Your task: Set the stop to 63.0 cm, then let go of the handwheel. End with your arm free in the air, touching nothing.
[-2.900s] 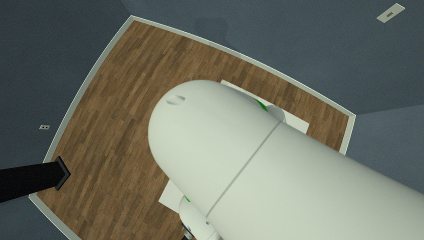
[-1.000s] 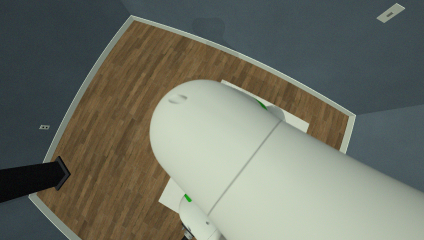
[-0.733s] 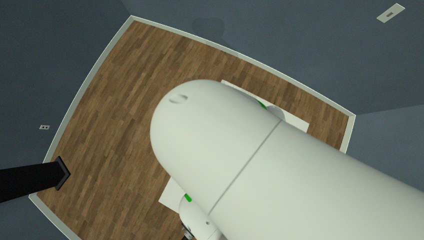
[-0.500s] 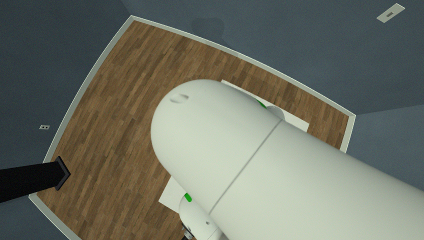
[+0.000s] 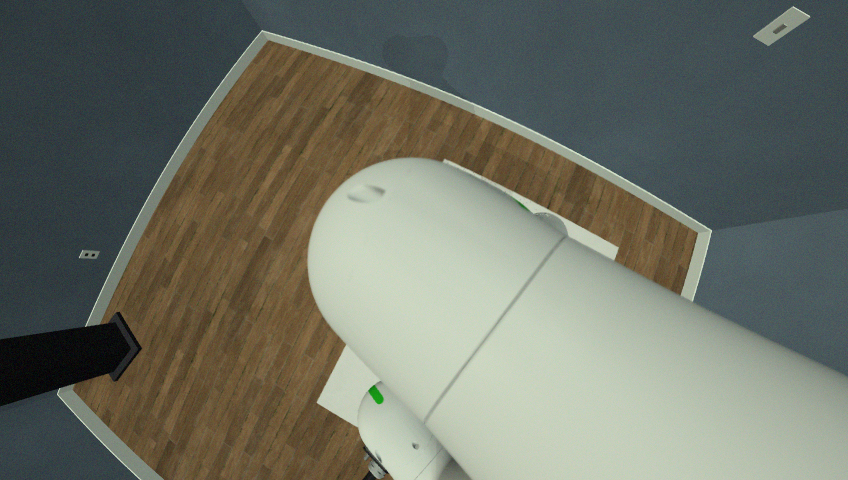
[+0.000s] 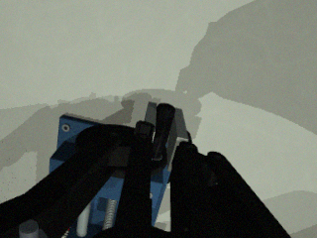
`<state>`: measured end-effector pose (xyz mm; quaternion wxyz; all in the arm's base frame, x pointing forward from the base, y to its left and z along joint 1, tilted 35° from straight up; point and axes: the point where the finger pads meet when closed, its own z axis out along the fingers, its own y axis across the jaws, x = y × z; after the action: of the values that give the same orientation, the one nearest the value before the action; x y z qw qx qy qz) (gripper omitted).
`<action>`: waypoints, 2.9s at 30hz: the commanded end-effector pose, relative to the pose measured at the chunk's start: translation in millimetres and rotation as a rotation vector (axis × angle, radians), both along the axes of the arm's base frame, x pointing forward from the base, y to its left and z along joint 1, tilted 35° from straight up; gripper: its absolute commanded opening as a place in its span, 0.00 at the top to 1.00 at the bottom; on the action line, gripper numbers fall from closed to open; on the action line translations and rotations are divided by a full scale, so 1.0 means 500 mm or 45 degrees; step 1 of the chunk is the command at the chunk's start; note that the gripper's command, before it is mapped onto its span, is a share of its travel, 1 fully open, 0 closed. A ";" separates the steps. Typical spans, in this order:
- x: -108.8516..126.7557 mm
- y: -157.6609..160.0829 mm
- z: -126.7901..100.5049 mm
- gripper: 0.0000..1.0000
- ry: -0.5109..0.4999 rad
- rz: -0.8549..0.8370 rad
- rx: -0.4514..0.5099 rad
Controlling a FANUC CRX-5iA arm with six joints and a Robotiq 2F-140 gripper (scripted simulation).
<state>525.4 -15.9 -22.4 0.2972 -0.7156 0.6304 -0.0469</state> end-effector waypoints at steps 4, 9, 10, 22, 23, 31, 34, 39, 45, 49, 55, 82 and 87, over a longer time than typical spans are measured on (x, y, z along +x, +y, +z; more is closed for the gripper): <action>0.001 0.001 -0.004 0.96 0.000 0.000 0.000; 0.002 0.003 -0.009 0.96 0.000 0.000 0.000; 0.002 0.003 -0.010 0.96 0.000 0.000 0.000; 0.007 0.008 -0.020 0.96 0.000 0.000 0.000; 0.008 0.008 -0.021 0.96 0.000 0.000 0.000; 0.015 0.013 -0.030 0.96 0.000 0.000 0.000; 0.017 0.014 -0.033 0.96 0.000 0.000 0.000; 0.022 0.017 -0.037 0.96 0.000 0.000 0.000; 0.033 0.021 -0.043 0.96 0.000 0.000 0.000; 0.042 0.024 -0.046 0.96 0.000 0.000 0.000; 0.053 0.027 -0.048 0.96 0.000 0.000 0.000; 0.121 0.022 0.011 0.96 0.000 0.000 0.000; 0.120 0.018 0.024 0.96 0.000 0.000 0.000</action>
<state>585.8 -5.6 -14.4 0.2975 -0.7155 0.6304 -0.0472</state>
